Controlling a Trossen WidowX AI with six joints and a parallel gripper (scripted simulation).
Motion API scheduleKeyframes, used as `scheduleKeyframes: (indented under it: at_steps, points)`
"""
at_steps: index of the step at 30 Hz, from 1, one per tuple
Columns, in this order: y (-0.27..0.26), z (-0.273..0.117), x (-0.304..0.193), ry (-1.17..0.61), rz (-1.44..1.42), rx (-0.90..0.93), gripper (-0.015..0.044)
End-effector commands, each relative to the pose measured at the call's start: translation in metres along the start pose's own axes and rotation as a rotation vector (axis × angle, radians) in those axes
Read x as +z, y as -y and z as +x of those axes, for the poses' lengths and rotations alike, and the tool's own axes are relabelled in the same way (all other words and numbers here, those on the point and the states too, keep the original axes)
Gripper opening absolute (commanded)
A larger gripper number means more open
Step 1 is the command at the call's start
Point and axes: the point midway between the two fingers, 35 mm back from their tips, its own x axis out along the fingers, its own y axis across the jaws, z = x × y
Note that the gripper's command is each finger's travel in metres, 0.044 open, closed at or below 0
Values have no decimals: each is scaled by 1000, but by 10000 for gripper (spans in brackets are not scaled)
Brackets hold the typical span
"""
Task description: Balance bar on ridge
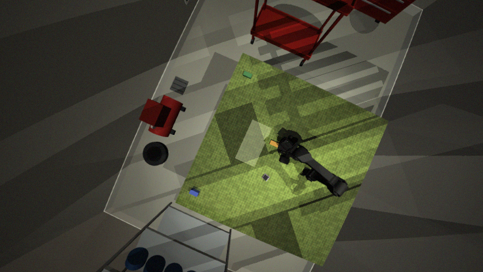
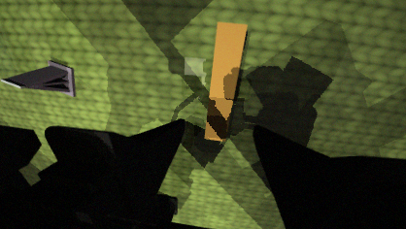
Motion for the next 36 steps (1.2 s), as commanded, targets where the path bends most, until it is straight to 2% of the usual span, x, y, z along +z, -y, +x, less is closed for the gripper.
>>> scheduleKeyframes:
  at_steps: [1, 6, 13, 36]
  points:
    - [4, -1, -6, -9, 48, 14, 315]
    - [4, 6, -5, -9, 48, 14, 315]
    - [3, 43, -6, -9, 48, 14, 315]
    - [3, 69, -7, -10, 48, 14, 315]
